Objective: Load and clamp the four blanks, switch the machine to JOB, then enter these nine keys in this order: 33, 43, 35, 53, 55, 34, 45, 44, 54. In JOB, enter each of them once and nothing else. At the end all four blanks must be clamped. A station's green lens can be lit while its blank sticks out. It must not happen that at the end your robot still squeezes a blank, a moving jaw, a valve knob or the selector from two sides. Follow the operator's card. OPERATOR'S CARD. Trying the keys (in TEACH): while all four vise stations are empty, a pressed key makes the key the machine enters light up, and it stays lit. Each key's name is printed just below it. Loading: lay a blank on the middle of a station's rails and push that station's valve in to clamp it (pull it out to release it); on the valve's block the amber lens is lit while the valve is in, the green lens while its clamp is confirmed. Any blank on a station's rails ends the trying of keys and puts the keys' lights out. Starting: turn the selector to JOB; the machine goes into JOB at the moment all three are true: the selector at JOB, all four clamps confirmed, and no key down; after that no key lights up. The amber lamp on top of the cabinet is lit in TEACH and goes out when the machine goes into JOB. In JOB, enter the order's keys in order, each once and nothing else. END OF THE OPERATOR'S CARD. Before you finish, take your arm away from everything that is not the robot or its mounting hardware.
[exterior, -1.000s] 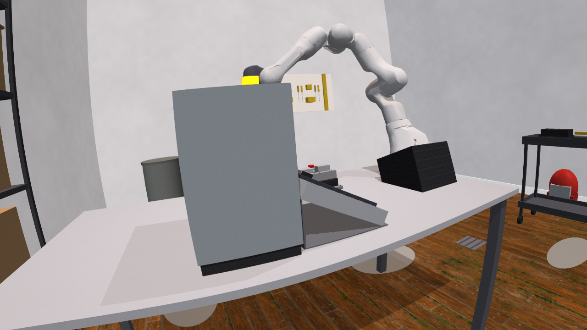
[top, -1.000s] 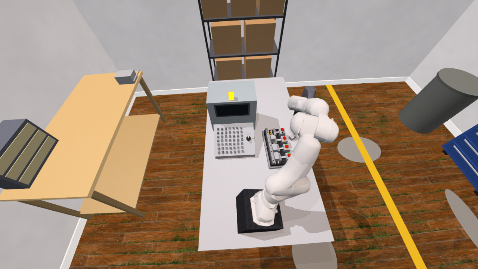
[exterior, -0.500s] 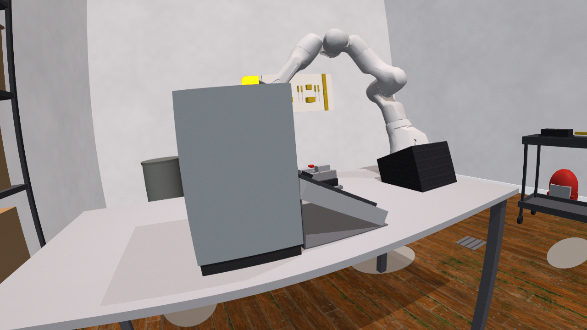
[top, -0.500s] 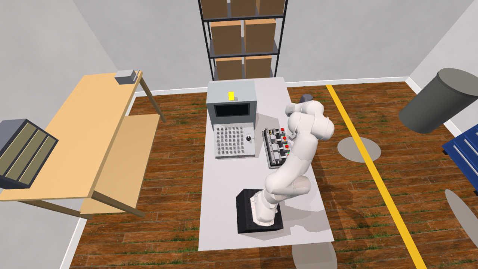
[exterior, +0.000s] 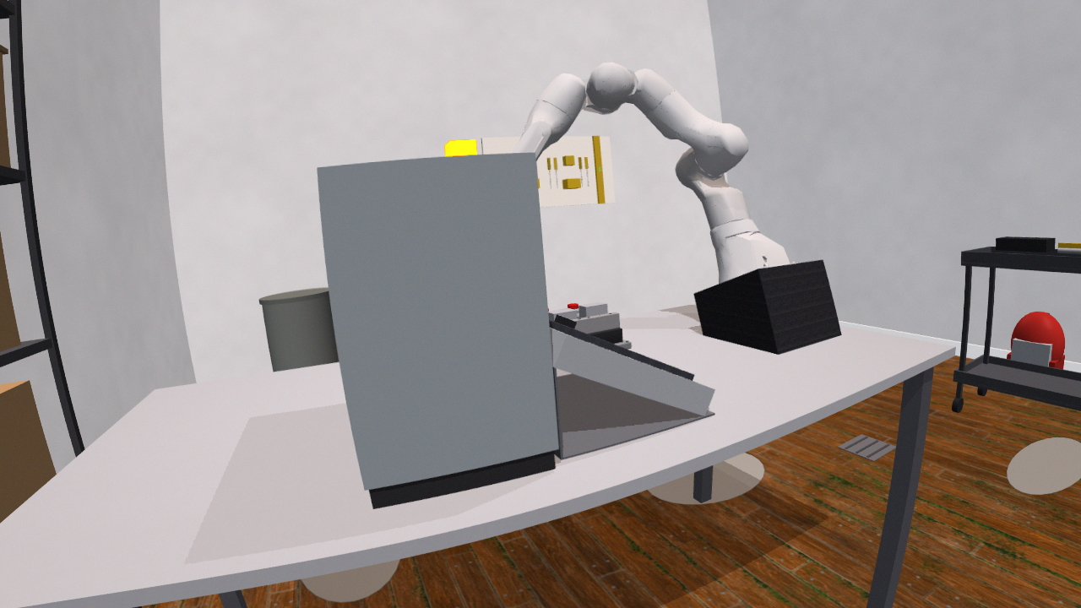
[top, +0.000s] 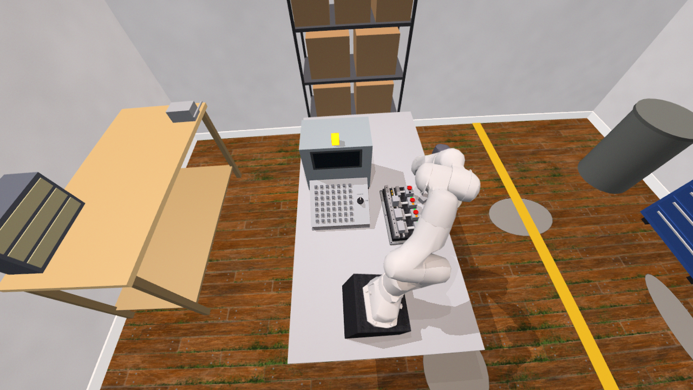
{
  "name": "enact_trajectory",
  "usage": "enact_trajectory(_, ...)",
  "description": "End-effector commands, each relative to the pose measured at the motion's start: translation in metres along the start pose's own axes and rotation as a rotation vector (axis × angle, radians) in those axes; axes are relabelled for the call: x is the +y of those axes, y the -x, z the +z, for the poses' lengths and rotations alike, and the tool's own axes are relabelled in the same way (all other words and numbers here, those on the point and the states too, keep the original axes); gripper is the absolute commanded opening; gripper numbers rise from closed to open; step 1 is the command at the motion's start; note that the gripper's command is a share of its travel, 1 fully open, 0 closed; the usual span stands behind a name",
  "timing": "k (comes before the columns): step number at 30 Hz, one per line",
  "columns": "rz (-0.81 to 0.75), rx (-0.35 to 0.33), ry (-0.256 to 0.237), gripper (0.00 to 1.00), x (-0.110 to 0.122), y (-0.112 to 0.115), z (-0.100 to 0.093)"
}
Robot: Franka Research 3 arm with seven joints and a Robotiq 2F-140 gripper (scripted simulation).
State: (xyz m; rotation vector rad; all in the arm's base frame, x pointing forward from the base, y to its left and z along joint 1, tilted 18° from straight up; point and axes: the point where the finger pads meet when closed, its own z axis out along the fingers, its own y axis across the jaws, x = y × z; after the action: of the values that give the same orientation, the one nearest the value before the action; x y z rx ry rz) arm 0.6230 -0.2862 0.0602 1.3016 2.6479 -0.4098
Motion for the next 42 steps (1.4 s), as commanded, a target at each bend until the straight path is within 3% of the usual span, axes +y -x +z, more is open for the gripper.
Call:
enact_trajectory(1, -0.008, -0.01, 0.012, 0.4, 0.0039, 0.0039, 0.0066)
enact_trajectory(42, -0.008, -0.01, 0.012, 0.4, 0.004, 0.004, 0.0134)
